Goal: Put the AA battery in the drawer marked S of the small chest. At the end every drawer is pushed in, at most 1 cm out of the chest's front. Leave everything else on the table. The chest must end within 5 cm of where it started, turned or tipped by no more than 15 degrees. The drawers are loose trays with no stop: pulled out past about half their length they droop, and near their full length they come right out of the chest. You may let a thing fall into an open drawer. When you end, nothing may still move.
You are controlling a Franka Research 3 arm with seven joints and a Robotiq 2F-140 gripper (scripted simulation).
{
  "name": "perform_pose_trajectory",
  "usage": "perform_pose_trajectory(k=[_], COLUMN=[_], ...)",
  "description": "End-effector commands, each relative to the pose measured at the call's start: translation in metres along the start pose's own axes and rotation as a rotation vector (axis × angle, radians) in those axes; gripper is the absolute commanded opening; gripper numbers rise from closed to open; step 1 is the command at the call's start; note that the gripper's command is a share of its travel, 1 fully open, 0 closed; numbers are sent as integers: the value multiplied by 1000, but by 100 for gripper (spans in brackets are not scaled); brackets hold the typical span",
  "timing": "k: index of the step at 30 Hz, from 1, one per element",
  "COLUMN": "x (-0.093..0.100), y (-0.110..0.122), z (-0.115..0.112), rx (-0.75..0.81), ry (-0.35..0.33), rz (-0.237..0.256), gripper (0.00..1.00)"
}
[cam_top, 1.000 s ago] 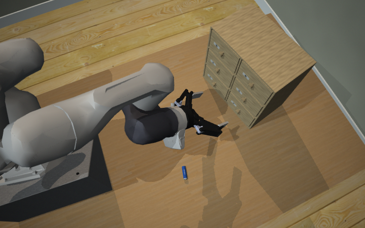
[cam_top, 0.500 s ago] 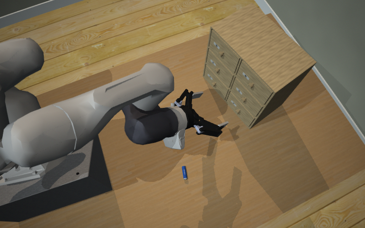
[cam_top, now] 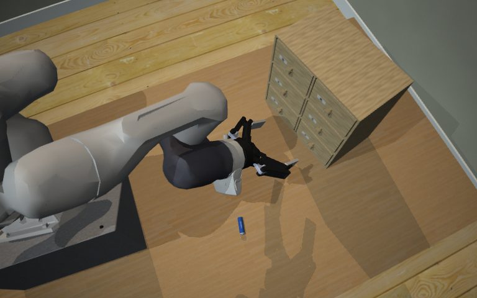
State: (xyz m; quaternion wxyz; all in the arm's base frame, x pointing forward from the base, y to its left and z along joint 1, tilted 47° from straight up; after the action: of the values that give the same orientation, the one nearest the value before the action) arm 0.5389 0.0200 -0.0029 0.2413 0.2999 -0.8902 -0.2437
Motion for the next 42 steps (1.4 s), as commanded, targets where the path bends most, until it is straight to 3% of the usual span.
perform_pose_trajectory(k=[1, 27, 42], x=[0, 0, 29], y=[-1, -1, -7], z=[0, 0, -34], rx=[8, 8, 8], ry=[0, 0, 0], rz=[3, 3, 3], gripper=[100, 100, 100])
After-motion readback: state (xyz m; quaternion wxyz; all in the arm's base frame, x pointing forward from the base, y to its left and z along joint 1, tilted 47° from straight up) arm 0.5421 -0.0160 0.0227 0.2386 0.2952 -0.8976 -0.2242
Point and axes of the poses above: the point where the finger pads meet when closed, its own x axis back along the fingers, its own y axis across the jaws, z = x × y, the point moved 7 cm from there along x, back along the fingers, and after that the axes turned 10 degrees about x, right-handed, at the moved point
